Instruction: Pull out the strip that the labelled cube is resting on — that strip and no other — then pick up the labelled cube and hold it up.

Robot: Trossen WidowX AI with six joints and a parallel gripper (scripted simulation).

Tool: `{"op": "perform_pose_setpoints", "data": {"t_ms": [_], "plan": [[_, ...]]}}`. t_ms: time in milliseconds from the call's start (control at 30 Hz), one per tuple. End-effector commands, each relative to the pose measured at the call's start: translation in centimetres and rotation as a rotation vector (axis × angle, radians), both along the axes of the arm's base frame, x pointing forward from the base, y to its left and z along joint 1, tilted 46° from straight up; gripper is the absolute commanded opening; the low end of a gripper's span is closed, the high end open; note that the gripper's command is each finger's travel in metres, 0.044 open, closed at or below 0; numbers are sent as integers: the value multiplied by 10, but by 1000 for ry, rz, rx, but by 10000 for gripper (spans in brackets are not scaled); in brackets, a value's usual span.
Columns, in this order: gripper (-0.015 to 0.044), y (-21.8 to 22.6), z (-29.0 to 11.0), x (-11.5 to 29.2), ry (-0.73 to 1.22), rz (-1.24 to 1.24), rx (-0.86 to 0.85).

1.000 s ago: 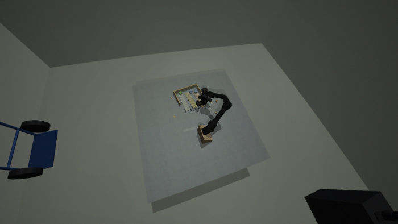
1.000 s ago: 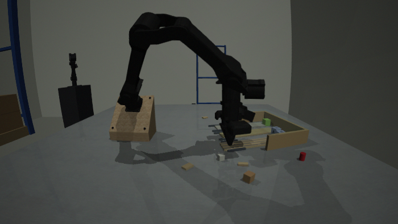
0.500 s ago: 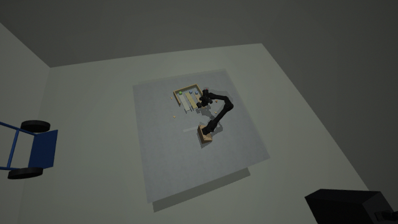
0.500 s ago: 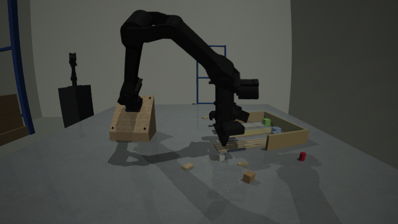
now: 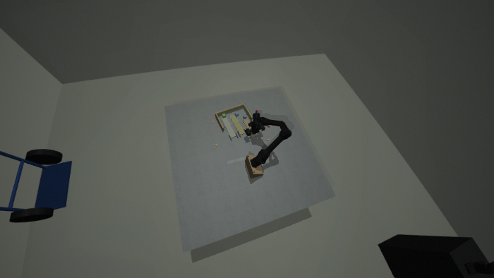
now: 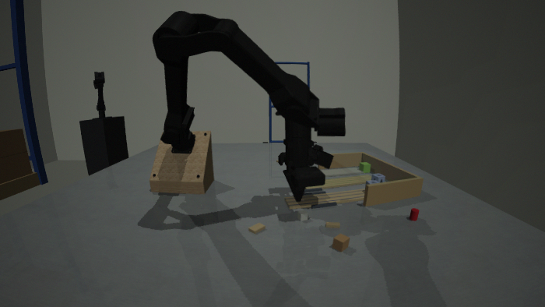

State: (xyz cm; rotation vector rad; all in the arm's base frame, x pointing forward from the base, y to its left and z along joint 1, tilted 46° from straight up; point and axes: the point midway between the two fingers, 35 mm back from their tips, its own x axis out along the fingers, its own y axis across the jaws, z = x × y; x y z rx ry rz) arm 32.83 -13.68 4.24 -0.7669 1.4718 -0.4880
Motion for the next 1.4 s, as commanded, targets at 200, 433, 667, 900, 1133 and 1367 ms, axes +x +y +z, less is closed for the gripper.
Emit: {"op": "perform_pose_setpoints", "data": {"t_ms": [200,433,667,900,1133,1367], "plan": [[0,-7,-2,-23,24,-11,0],[0,-9,-2,-32,24,-11,0],[0,-10,-1,-42,25,-11,0],[0,-12,0,-52,25,-11,0],[0,-14,1,-62,26,-11,-1],[0,-15,2,-72,27,-11,-1]]}}
